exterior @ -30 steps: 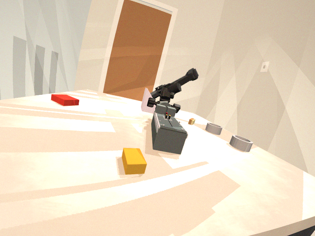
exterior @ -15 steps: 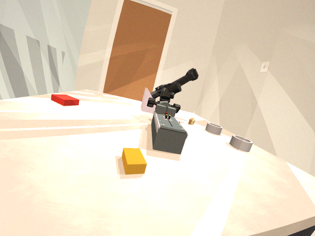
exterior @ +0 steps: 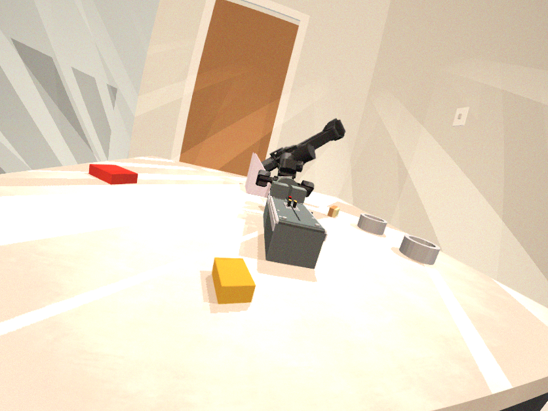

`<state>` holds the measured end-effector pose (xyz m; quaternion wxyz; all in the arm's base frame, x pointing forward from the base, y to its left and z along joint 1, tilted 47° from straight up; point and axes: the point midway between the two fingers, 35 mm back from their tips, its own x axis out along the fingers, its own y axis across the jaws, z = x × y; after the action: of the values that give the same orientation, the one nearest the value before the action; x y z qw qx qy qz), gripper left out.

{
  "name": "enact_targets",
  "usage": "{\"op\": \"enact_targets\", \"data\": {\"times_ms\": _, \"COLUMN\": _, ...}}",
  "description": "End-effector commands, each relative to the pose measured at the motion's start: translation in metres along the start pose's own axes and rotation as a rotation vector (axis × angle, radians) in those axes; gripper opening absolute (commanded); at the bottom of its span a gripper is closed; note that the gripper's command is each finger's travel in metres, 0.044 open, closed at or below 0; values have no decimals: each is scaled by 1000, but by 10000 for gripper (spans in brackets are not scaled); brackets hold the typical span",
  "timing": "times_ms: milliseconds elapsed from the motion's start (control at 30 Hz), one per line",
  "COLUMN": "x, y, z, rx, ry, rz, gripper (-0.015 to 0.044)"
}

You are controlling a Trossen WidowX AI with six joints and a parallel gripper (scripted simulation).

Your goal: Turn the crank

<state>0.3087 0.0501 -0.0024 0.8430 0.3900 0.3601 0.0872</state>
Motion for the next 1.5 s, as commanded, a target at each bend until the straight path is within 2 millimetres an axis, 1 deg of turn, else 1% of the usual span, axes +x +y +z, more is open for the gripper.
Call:
{"op": "enact_targets", "data": {"times_ms": 0, "x": 0, "y": 1, "z": 0, "rx": 0, "ry": -1, "rz": 6, "gripper": 0}}
{"op": "enact_targets", "data": {"times_ms": 1333, "x": 0, "y": 0, "z": 0, "rx": -1, "ry": 0, "rz": 1, "gripper": 0}}
{"op": "enact_targets", "data": {"times_ms": 1467, "x": 0, "y": 0, "z": 0, "rx": -1, "ry": 0, "rz": 1, "gripper": 105}}
